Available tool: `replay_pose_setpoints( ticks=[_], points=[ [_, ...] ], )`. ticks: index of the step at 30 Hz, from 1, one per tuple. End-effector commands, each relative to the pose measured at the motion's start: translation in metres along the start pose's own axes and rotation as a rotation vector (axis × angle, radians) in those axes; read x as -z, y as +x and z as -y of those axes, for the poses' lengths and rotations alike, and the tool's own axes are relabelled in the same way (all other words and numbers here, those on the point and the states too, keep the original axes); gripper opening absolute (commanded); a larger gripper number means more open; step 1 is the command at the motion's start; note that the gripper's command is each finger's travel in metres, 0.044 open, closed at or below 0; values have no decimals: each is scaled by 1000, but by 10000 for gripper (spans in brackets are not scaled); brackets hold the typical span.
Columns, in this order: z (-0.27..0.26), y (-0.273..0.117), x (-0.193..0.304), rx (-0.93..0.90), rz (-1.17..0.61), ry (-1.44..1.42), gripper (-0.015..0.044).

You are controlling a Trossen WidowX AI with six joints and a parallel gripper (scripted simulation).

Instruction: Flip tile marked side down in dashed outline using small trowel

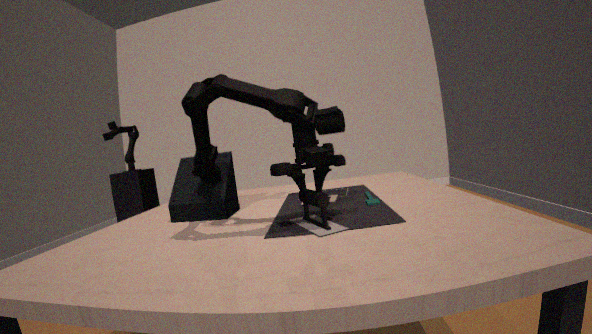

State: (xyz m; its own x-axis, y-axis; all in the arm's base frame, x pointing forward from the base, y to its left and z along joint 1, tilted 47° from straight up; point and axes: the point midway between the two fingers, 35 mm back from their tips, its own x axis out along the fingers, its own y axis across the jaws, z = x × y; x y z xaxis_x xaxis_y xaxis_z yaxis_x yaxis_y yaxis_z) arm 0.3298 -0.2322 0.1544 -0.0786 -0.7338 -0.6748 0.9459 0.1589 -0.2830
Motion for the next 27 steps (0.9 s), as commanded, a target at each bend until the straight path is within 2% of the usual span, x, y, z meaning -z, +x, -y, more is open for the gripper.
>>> replay_pose_setpoints(
  ticks=[1, 2, 7, 8, 27],
  points=[
    [2, 4, 0, 9, -7, 25, 130],
    [2, 4, 0, 9, -7, 25, 130],
    [2, 4, 0, 9, -7, 25, 261],
    [2, 4, 0, 9, -7, 25, 270],
    [2, 2, 0, 9, -7, 25, 270]
  ],
)
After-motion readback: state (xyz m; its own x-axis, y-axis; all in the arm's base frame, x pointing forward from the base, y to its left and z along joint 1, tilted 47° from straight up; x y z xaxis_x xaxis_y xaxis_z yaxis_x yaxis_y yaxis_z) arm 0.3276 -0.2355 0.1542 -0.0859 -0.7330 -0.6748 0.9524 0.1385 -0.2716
